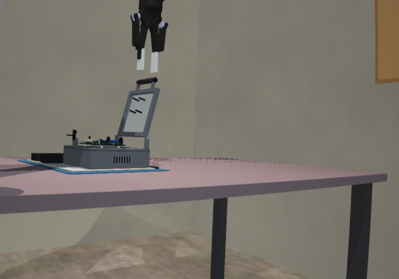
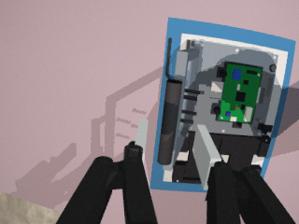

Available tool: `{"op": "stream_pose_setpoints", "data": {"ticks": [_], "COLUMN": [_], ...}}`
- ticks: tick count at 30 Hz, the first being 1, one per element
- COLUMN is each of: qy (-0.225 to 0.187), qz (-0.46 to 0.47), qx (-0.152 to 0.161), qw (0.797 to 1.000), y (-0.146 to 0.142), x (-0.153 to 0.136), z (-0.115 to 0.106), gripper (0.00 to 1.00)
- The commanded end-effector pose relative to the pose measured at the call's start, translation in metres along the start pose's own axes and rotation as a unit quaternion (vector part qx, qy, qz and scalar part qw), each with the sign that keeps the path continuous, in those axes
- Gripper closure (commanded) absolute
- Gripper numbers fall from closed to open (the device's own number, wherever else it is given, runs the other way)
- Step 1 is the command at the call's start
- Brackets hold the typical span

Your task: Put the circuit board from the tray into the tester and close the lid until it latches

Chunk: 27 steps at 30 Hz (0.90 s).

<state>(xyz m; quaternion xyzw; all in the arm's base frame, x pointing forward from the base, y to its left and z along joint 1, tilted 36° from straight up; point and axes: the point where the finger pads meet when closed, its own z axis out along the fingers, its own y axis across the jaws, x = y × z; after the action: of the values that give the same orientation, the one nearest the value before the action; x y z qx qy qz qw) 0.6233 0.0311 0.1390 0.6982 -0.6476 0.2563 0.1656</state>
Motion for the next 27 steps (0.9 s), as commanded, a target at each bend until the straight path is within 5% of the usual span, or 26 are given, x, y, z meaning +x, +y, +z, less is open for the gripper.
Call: {"op": "stream_pose_setpoints", "data": {"ticks": [1, 27], "qy": [0.0, 0.0], "qz": [0.0, 0.0], "qx": [0.0, 0.0], "qw": [1.0, 1.0], "y": [-0.0002, -0.0002], "x": [-0.0001, -0.0001], "z": [-0.0003, 0.0048], "gripper": [0.7, 0.7]}}
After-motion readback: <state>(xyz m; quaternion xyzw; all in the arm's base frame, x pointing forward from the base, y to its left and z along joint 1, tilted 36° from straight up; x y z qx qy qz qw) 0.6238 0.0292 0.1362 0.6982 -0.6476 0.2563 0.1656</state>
